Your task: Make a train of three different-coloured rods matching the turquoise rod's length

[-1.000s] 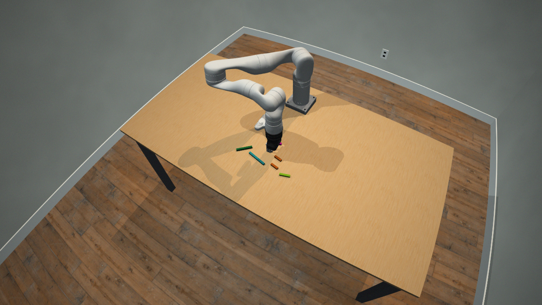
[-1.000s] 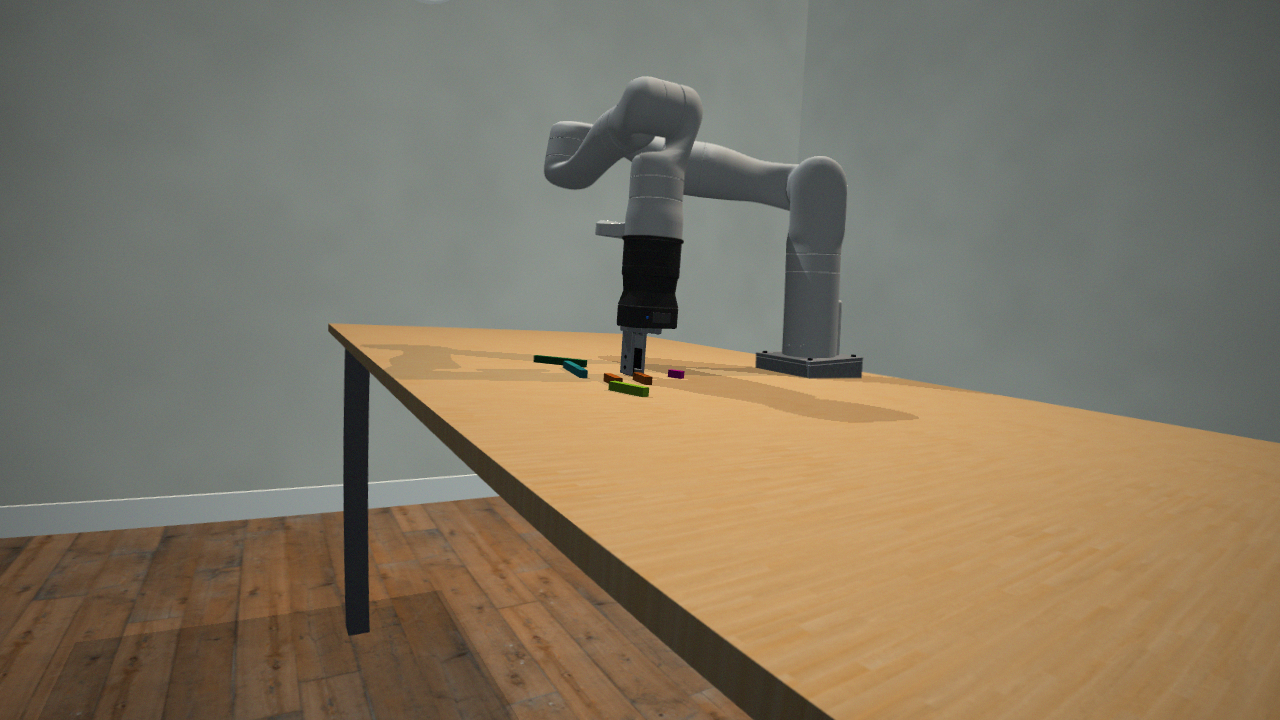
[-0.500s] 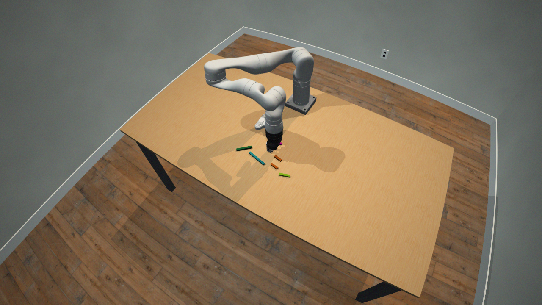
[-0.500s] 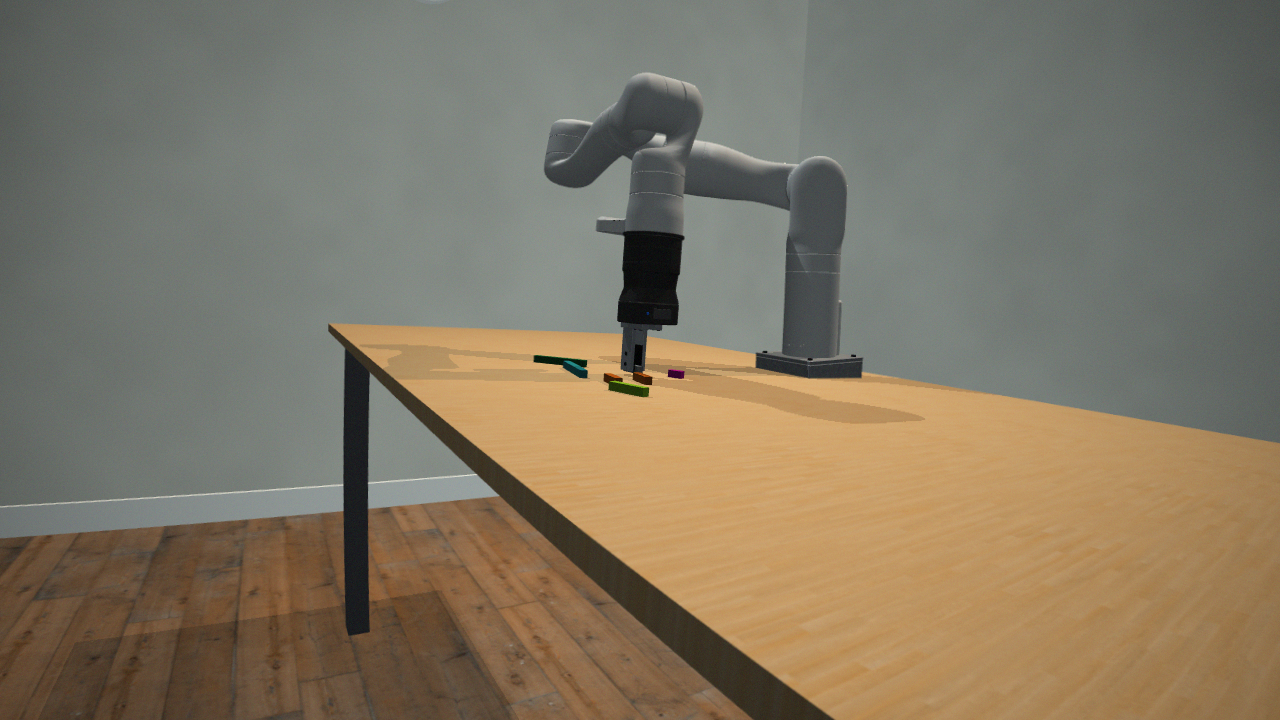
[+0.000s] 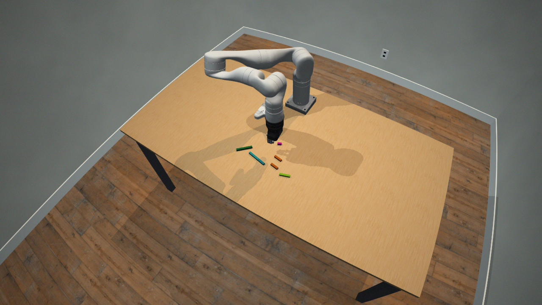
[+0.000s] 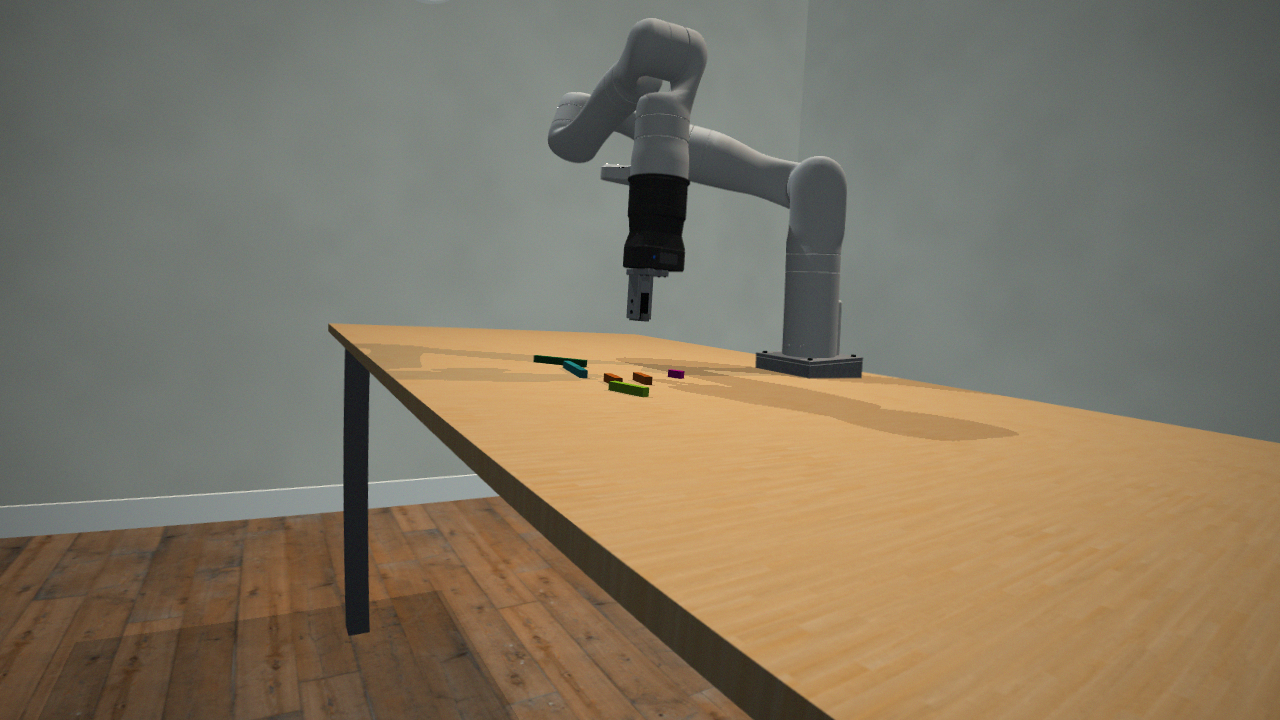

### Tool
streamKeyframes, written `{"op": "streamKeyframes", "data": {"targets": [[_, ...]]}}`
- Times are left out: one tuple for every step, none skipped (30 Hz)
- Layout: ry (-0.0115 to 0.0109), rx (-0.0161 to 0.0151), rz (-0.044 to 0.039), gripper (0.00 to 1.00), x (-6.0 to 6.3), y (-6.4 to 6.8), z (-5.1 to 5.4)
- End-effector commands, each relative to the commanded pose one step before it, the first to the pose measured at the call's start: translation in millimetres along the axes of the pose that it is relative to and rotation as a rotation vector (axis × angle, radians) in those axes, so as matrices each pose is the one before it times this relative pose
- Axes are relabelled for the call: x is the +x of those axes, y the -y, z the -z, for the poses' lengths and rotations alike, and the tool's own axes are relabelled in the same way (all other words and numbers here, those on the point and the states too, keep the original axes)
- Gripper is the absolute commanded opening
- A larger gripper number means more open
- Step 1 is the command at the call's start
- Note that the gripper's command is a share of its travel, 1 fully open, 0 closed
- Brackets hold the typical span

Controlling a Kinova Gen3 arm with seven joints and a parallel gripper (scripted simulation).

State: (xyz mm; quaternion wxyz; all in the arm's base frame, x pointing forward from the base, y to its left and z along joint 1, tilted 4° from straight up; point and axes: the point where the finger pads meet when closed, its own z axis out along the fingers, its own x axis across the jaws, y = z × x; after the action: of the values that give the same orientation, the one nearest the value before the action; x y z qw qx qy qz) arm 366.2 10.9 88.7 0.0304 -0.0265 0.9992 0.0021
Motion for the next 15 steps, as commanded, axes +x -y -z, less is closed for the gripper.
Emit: {"op": "streamKeyframes", "data": {"targets": [[0.00704, 0.01351, -0.00164, 0.24, -2.53, 4.71, 10.19], [-0.00601, 0.00110, 0.00163, 0.24, 3.59, 0.40, 2.82], [0.00089, -0.00028, -0.00023, 0.24, -0.51, -0.09, 3.48], [0.00215, -0.00054, -0.00054, 0.24, -1.25, -0.19, 3.12], [0.00031, -0.00012, -0.00008, 0.24, -0.18, -0.04, 2.16], [-0.00117, 0.00019, 0.00032, 0.24, 0.70, 0.07, 1.30], [-0.00154, 0.00028, 0.00042, 0.24, 0.91, 0.10, 0.70], [-0.00074, 0.00013, 0.00020, 0.24, 0.44, 0.04, 0.40], [0.00000, -0.00001, 0.00001, 0.24, 0.00, 0.00, 0.21], [0.00000, 0.00000, 0.00000, 0.24, 0.00, 0.00, 0.03], [0.00000, 0.00000, 0.00000, 0.24, 0.00, 0.00, 0.00], [0.00000, 0.00000, 0.00000, 0.24, 0.00, 0.00, 0.00], [0.00000, 0.00000, 0.00000, 0.24, 0.00, 0.00, 0.00], [0.00000, 0.00000, 0.00000, 0.24, 0.00, 0.00, 0.00], [0.00000, 0.00000, 0.00000, 0.24, 0.00, 0.00, 0.00]]}}
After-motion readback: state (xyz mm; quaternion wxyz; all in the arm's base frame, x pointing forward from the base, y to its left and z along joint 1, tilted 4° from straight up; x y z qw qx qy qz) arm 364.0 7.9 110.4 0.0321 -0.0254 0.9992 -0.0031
